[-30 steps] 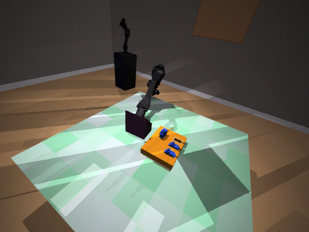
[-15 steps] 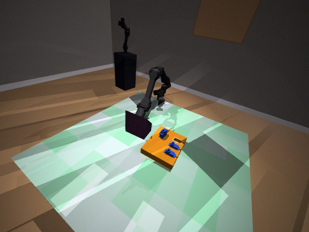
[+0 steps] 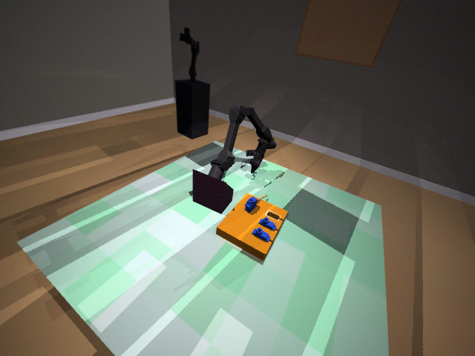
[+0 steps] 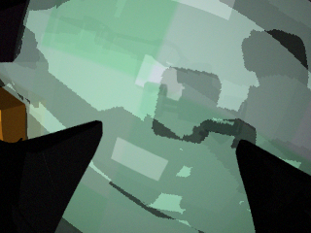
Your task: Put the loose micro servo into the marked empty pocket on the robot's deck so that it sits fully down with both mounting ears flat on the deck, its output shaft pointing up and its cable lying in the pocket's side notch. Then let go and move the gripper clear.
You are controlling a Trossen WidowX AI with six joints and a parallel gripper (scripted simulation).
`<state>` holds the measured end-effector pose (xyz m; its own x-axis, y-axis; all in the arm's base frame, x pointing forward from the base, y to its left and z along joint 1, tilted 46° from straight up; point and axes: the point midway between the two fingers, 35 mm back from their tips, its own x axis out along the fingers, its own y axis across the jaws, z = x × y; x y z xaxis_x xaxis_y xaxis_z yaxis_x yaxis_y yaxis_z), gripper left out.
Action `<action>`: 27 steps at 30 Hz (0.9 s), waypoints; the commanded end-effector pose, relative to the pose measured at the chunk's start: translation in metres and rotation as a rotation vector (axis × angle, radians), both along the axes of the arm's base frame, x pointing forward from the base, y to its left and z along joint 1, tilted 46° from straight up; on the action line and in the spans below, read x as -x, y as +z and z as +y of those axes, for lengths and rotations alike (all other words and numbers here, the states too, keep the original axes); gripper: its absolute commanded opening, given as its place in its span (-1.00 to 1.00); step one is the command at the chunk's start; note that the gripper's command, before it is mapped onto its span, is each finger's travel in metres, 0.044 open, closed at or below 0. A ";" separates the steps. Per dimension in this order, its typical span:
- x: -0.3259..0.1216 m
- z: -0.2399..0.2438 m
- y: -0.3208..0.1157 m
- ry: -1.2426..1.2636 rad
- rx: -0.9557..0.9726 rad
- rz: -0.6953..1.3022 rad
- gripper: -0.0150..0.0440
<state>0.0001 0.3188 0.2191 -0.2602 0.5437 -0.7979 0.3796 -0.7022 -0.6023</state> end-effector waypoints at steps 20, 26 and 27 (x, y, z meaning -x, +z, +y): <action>-0.138 -0.063 -0.091 -0.587 0.282 0.316 1.00; -0.162 -0.090 -0.110 -0.742 0.328 0.426 1.00; -0.166 -0.095 -0.113 -0.767 0.334 0.446 1.00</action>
<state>0.1569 0.2399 0.1178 -0.2276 0.4541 -0.8614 -0.3778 -0.8565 -0.3517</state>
